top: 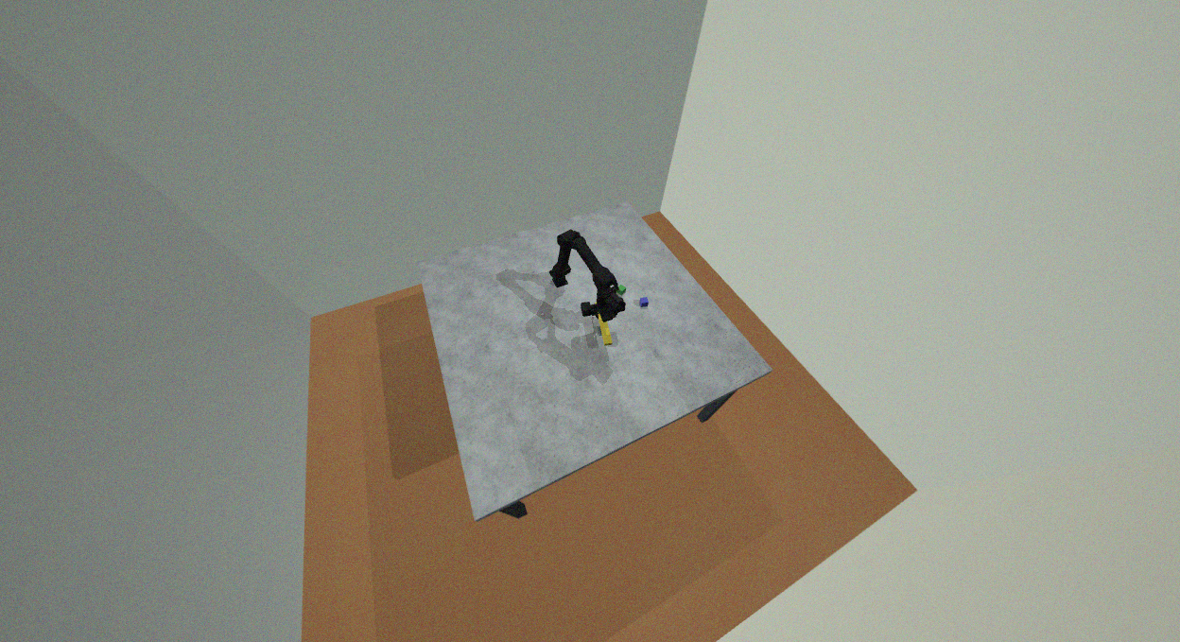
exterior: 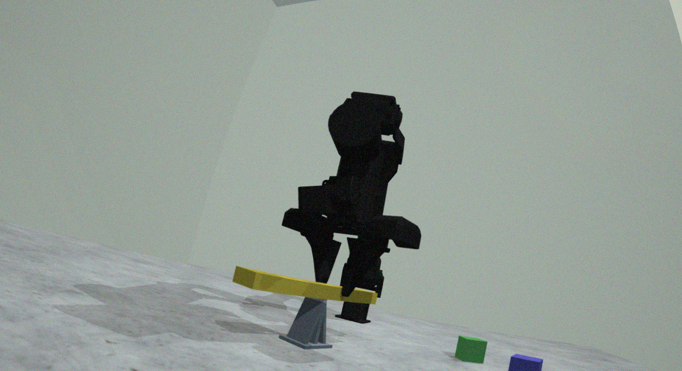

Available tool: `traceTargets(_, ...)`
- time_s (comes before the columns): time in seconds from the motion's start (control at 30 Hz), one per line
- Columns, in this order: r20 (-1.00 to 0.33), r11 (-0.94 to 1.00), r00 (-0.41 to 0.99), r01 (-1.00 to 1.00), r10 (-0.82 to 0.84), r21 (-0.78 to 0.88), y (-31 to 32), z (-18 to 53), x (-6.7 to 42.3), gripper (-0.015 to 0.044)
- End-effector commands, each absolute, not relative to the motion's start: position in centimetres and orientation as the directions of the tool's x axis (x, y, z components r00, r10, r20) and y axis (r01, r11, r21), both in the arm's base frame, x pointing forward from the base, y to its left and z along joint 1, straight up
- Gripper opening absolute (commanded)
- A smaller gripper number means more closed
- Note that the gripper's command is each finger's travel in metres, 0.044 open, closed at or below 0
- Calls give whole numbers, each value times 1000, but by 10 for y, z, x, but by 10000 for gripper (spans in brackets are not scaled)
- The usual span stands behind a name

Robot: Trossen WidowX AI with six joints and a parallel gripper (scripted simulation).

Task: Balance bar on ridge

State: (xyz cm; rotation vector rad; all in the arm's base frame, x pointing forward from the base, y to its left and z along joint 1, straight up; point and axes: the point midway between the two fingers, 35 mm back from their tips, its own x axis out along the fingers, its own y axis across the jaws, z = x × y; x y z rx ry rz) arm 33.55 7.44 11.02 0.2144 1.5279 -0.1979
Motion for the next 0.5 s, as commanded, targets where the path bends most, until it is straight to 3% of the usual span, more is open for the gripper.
traceTargets(0.0, -999, 965, 34, 261, 6, 15, 74, 110, 336, 185)
traceTargets(0.1, -999, 965, 34, 261, 6, 15, 74, 110, 336, 185)
traceTargets(0.4, -999, 965, 34, 261, 6, 15, 74, 110, 336, 421)
traceTargets(0.47, -999, 965, 34, 261, 6, 15, 74, 110, 336, 440)
